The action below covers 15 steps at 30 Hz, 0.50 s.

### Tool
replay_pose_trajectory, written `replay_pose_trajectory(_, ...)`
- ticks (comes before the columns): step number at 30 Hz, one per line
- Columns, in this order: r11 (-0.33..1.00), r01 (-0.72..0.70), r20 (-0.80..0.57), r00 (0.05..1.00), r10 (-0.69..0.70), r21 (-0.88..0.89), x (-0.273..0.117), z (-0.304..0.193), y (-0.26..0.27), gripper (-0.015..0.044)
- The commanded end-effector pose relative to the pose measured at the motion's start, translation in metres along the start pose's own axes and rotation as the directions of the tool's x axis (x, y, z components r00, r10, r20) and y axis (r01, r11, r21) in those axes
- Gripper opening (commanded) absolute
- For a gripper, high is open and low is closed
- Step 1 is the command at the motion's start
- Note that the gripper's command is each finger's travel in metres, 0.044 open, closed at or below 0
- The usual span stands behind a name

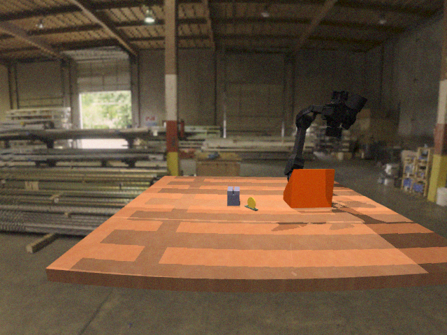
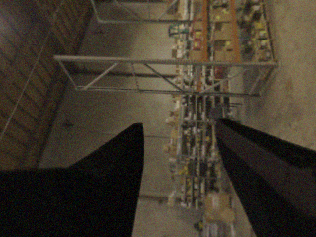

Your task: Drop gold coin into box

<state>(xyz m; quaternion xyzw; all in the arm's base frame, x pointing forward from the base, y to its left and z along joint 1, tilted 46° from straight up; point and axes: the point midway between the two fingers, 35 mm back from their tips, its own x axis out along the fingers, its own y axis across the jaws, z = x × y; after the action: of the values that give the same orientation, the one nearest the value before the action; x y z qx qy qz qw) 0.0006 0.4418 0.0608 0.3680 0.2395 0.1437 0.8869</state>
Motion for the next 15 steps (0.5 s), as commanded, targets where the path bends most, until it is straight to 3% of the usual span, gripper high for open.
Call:
replay_pose_trajectory(1, 0.98, 0.182, 0.051, 0.983, -0.179, -0.078, 0.055, 0.032, -0.036, 0.0161)
replay_pose_trajectory(8, 0.862, 0.498, 0.1, 0.866, -0.49, -0.089, 0.12, 0.095, -0.109, 0.0161)
replay_pose_trajectory(15, 0.595, 0.8, 0.138, 0.599, -0.789, -0.073, 0.146, 0.174, -0.192, 0.0161)
